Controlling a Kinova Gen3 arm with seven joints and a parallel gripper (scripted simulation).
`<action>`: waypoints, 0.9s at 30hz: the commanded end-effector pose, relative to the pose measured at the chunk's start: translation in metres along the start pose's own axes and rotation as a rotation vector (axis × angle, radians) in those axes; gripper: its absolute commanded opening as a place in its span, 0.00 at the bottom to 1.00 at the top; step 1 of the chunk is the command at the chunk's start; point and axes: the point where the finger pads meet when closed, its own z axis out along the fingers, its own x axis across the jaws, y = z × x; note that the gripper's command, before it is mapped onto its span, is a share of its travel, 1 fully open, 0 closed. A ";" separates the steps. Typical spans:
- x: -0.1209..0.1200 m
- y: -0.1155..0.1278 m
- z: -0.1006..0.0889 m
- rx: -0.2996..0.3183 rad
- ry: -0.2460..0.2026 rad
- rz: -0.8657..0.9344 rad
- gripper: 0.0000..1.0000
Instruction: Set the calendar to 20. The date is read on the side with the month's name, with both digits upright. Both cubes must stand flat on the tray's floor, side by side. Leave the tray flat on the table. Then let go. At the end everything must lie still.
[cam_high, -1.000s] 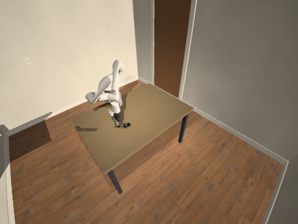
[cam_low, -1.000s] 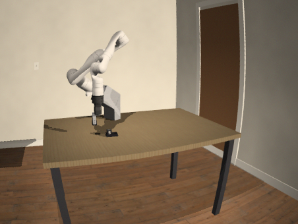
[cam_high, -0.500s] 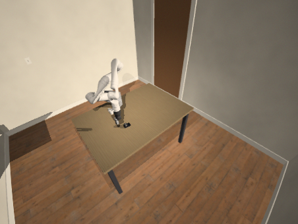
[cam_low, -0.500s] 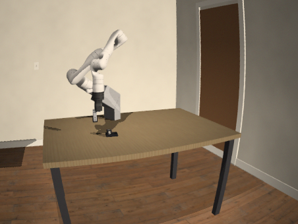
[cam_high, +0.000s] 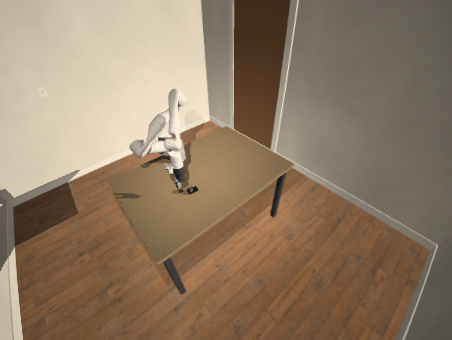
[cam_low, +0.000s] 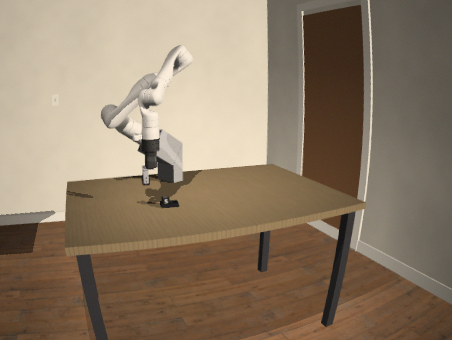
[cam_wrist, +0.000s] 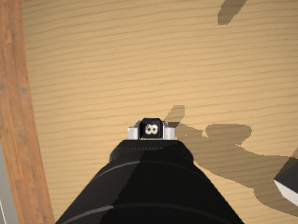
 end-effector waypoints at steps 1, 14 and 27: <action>-0.005 0.014 -0.002 -0.002 -0.011 -0.012 0.57; -0.001 0.105 -0.010 0.001 -0.007 -0.013 0.57; 0.002 0.113 -0.010 0.004 -0.005 -0.013 0.57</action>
